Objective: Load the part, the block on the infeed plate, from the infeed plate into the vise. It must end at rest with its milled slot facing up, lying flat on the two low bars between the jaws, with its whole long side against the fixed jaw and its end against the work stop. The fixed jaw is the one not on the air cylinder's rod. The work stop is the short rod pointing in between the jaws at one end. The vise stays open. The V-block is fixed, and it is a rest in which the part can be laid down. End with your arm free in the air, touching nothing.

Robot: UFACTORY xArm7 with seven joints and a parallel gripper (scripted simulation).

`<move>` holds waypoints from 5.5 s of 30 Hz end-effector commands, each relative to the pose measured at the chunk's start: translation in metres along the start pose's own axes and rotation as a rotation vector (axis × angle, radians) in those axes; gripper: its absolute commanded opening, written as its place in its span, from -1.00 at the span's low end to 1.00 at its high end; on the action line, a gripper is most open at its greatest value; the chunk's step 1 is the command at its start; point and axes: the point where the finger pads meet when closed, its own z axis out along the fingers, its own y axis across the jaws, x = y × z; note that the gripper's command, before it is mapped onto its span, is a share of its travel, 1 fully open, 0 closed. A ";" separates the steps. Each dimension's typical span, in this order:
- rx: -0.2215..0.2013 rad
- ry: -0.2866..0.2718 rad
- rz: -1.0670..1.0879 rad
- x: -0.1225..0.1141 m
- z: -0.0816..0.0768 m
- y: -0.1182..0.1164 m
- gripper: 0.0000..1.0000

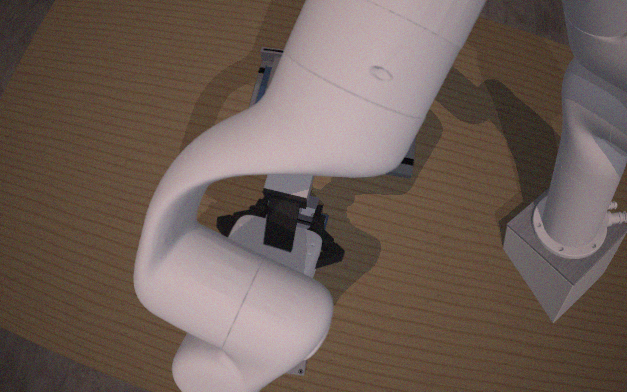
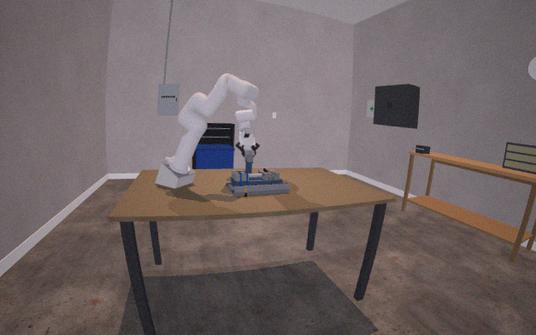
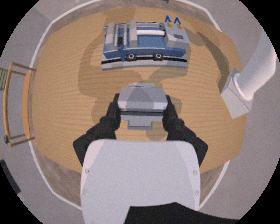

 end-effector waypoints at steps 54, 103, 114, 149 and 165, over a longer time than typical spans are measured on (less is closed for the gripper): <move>0.002 -0.004 0.002 0.018 -0.020 0.000 -1.00; 0.002 -0.011 0.002 0.021 -0.022 0.000 -1.00; 0.002 -0.045 0.002 0.021 -0.022 0.000 -1.00; 0.003 -0.298 0.001 0.024 -0.022 0.000 -1.00; 0.001 -0.416 -0.001 0.025 -0.021 0.001 -1.00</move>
